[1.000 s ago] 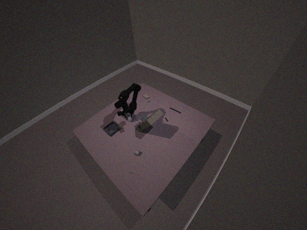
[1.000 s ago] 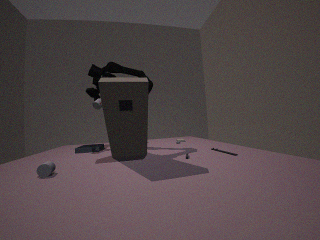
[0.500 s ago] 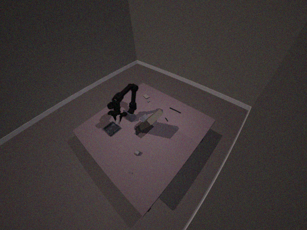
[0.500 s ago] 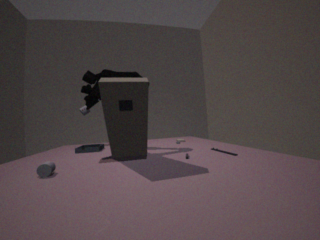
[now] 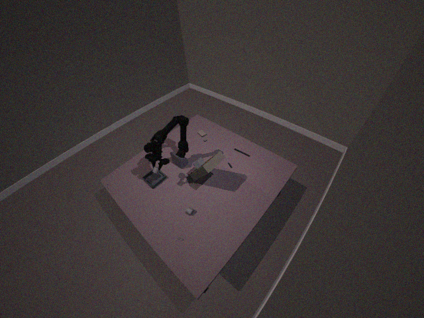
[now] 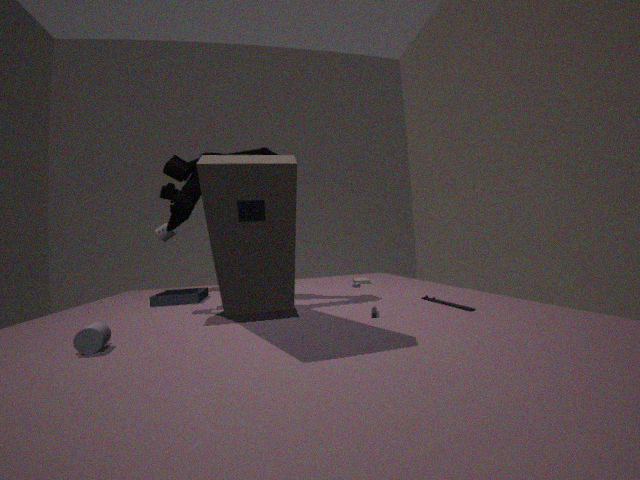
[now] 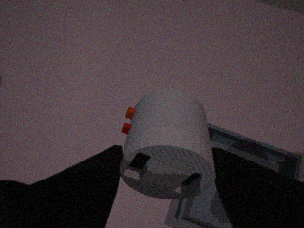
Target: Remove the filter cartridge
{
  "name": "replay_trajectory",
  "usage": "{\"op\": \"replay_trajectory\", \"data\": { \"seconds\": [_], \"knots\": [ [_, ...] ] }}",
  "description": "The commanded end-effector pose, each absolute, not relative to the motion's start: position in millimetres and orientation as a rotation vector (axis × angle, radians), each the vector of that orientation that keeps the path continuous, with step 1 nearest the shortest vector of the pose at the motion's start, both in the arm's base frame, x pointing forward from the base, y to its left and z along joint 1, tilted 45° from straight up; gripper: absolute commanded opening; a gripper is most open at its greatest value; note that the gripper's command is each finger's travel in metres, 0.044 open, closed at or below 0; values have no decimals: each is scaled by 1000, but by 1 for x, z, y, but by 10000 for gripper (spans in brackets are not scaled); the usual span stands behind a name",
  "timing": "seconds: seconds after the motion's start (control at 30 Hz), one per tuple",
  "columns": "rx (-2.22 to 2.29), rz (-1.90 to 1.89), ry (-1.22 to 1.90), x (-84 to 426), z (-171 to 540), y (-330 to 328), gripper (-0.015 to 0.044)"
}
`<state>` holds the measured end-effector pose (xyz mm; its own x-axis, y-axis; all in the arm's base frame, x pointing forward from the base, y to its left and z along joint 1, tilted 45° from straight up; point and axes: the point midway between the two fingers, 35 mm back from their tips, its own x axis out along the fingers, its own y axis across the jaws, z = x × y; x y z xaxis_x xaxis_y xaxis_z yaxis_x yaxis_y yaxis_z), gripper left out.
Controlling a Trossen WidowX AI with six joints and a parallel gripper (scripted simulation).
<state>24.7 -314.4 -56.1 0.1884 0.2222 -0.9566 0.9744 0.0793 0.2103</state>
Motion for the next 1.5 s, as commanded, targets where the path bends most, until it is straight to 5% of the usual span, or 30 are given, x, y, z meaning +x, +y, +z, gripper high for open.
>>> {"op": "replay_trajectory", "data": {
  "seconds": [0.0,0.63,1.33,1.47],
  "knots": [
    [1407,-957,1263,4,-73,-305,0],
    [1567,-1364,1310,-84,-139,-222,0],
    [1573,-1378,1313,-78,-195,-166,0],
    [1589,-1371,1314,-78,-191,-168,105]
  ]
}}
